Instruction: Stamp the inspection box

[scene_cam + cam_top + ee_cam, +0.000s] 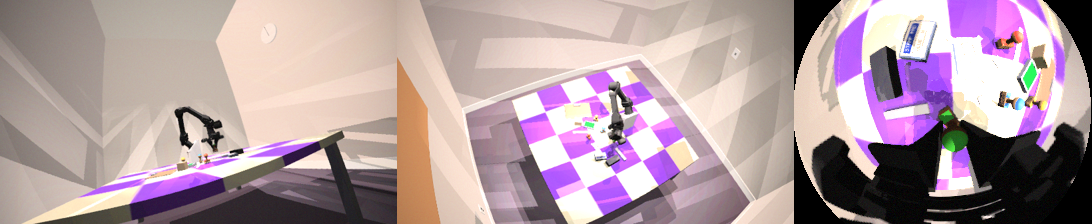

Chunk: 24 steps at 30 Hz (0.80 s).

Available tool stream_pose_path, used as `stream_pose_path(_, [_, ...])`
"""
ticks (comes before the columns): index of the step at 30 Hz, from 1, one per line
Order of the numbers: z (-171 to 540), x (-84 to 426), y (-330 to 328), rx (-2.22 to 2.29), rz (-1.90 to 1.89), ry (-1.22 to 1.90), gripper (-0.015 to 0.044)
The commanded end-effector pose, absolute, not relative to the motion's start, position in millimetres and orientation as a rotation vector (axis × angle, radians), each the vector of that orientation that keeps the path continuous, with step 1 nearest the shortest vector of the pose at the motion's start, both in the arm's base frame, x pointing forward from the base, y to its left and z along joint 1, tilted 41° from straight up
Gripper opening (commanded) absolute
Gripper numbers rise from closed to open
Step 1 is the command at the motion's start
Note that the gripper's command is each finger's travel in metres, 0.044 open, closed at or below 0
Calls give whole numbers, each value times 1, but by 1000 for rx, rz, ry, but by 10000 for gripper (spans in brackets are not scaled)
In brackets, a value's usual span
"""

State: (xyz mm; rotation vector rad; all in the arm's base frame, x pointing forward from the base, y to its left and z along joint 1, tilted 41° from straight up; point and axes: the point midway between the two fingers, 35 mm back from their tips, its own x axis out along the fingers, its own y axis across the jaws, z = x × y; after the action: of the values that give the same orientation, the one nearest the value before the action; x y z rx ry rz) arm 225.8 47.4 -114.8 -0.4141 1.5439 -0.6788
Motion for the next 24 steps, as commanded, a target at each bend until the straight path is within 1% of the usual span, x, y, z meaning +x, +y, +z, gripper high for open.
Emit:
stream_pose_path(1, [-113,227,50,-403,-680,1542,0])
stream_pose_path(24, [-104,227,57,-403,-680,1542,0])
